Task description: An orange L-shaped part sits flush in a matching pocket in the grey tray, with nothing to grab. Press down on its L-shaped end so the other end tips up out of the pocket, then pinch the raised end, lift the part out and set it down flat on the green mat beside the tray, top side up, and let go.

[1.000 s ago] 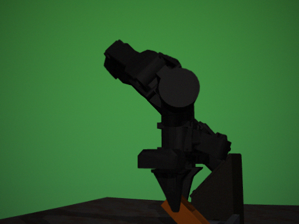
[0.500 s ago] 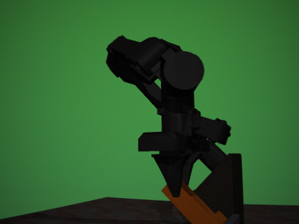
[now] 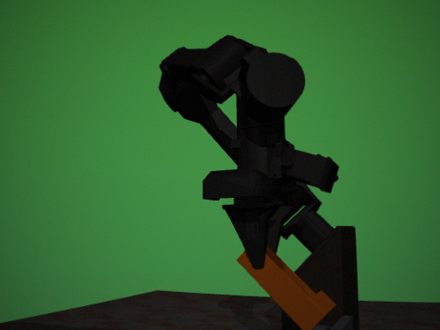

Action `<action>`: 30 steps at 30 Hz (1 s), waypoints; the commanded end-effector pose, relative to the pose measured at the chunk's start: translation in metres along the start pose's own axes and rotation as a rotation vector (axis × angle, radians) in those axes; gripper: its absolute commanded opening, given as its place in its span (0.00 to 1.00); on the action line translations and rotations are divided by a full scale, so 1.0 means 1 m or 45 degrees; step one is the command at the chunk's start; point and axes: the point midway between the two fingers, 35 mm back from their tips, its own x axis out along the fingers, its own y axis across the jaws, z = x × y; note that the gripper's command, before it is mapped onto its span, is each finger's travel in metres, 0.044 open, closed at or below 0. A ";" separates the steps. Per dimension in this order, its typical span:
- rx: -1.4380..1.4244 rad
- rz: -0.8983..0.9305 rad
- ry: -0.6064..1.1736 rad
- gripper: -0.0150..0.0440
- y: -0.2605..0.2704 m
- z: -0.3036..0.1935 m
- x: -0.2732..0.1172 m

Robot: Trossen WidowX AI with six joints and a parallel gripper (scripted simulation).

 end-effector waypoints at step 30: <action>0.003 -0.001 0.000 0.25 0.007 -0.096 -0.002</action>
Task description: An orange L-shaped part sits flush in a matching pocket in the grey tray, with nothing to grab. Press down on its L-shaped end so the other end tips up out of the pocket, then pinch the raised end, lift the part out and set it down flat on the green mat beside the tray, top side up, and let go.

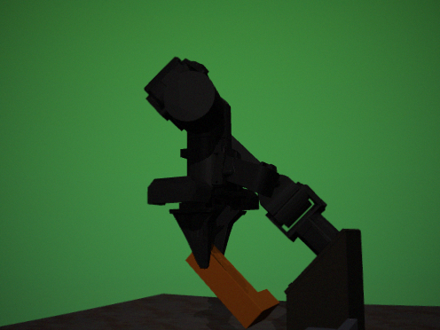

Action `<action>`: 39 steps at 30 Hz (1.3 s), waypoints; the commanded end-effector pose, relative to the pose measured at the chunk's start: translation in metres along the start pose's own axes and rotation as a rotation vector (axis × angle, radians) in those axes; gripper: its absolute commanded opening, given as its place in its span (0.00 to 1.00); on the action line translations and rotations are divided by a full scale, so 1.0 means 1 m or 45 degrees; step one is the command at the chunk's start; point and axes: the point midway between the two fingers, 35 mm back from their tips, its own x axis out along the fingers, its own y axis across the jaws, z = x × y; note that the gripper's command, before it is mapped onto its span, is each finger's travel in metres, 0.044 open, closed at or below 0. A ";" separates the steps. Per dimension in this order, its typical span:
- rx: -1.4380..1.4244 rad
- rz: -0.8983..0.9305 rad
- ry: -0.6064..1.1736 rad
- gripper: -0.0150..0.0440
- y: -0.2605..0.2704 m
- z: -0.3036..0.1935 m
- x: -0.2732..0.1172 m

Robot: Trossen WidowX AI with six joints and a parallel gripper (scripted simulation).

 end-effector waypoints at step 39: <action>0.002 -0.007 0.010 0.25 0.009 -0.089 0.023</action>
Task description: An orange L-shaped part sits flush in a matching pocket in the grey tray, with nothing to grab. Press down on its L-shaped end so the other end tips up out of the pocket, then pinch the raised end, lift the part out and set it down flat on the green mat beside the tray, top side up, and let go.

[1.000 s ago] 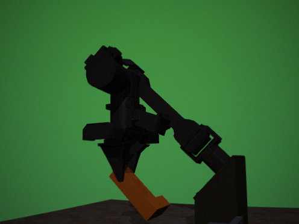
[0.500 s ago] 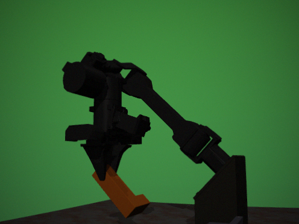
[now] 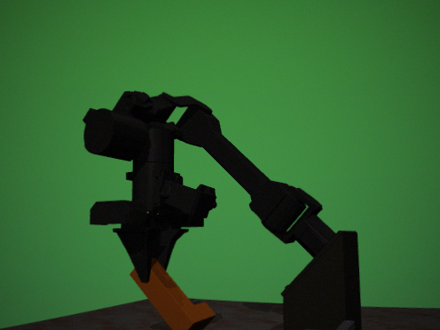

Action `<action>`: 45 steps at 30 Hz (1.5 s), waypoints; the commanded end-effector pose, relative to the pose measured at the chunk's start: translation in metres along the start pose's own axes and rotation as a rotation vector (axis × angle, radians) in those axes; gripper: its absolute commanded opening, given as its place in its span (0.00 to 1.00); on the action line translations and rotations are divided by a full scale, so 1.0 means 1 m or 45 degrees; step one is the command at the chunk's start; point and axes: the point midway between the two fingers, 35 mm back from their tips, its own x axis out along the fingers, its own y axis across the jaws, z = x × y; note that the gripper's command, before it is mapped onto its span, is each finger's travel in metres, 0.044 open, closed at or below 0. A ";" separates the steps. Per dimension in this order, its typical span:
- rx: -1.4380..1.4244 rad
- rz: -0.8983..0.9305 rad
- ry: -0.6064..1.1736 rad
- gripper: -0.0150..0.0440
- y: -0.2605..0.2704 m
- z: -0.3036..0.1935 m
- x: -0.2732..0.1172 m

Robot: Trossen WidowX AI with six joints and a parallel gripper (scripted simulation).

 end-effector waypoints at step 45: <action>-0.004 -0.002 0.005 0.25 0.000 0.000 0.061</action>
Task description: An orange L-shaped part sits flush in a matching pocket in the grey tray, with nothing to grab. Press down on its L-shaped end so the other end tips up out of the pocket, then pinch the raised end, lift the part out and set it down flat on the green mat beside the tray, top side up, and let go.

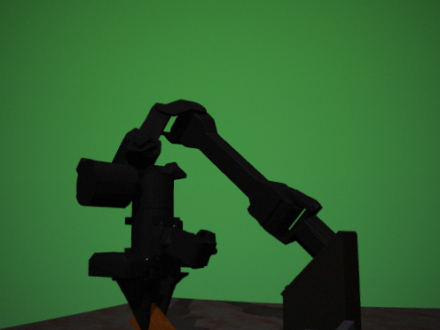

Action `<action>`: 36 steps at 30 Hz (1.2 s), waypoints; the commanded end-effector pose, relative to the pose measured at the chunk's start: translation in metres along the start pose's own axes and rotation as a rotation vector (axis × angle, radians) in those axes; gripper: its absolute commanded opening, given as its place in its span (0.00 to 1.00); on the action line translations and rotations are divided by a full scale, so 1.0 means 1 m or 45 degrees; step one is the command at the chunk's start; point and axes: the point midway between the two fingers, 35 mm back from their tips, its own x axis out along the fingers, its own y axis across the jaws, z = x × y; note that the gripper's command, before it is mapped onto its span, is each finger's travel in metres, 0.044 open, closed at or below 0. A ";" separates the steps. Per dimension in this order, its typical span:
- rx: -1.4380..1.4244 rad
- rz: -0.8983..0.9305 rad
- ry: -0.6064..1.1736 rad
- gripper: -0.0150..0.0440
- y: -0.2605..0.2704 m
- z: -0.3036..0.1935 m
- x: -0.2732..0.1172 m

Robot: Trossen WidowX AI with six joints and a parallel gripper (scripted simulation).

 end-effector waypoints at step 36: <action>-0.008 0.000 -0.015 0.93 -0.001 0.002 -0.083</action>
